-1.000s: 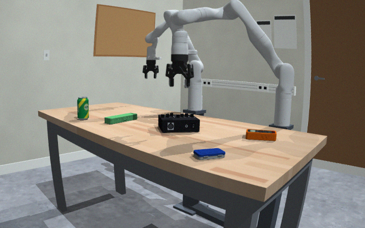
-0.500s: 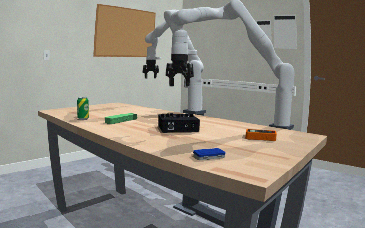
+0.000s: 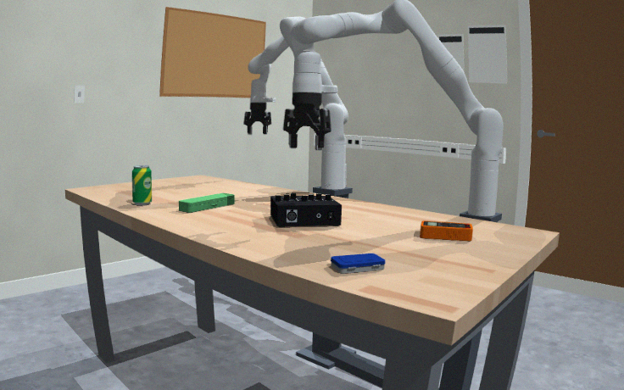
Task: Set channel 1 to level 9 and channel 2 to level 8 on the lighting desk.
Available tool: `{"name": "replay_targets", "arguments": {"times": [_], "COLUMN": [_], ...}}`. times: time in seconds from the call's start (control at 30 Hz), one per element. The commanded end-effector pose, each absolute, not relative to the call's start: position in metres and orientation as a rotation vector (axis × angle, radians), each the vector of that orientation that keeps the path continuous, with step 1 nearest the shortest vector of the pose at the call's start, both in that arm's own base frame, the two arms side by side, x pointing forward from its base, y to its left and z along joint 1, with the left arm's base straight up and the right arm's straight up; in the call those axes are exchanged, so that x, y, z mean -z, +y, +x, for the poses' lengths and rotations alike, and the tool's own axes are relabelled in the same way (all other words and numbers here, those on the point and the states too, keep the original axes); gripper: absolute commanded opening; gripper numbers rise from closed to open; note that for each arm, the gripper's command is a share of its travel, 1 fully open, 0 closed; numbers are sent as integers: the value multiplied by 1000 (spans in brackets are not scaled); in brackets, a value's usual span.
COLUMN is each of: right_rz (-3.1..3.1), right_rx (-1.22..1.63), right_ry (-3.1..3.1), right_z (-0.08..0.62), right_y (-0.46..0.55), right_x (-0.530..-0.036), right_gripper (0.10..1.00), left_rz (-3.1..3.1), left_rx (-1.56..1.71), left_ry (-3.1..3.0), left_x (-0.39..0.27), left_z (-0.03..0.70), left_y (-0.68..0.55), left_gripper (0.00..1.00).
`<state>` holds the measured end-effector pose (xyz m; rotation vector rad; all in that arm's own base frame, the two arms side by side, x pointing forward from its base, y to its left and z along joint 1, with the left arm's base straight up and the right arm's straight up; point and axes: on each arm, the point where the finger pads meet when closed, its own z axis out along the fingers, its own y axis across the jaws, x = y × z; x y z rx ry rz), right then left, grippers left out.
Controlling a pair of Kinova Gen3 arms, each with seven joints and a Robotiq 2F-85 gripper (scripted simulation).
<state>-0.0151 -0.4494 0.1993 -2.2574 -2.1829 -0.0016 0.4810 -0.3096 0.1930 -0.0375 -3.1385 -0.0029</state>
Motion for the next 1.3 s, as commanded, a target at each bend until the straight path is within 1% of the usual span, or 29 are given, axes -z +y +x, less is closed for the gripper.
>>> {"name": "replay_targets", "arguments": {"times": [0.0,0.3,0.73,0.8,1.27], "right_rz": [-2258,-2258,-2258,-2258,-2258], "right_rx": [0,0,0,0,0], "right_ry": [-2184,-2184,-2184,-2184,-2184], "right_z": [-15,-15,-15,-15,-15], "right_y": [-450,-450,-450,-450,-450], "right_x": [-200,-200,-200,-200,-200], "right_gripper": [1000,1000,1000,1000,1000], "left_rz": [-70,-226,-780,-780,-1584], "left_rx": [2,5,6,6,-14], "left_ry": [-3139,-3127,-3021,-3021,-2674], "left_x": [-193,-189,-174,-174,-154], "left_z": [481,479,471,471,458], "left_y": [-310,-313,-322,-322,-338], "left_gripper": [1000,1000,1000,1000,1000]}}
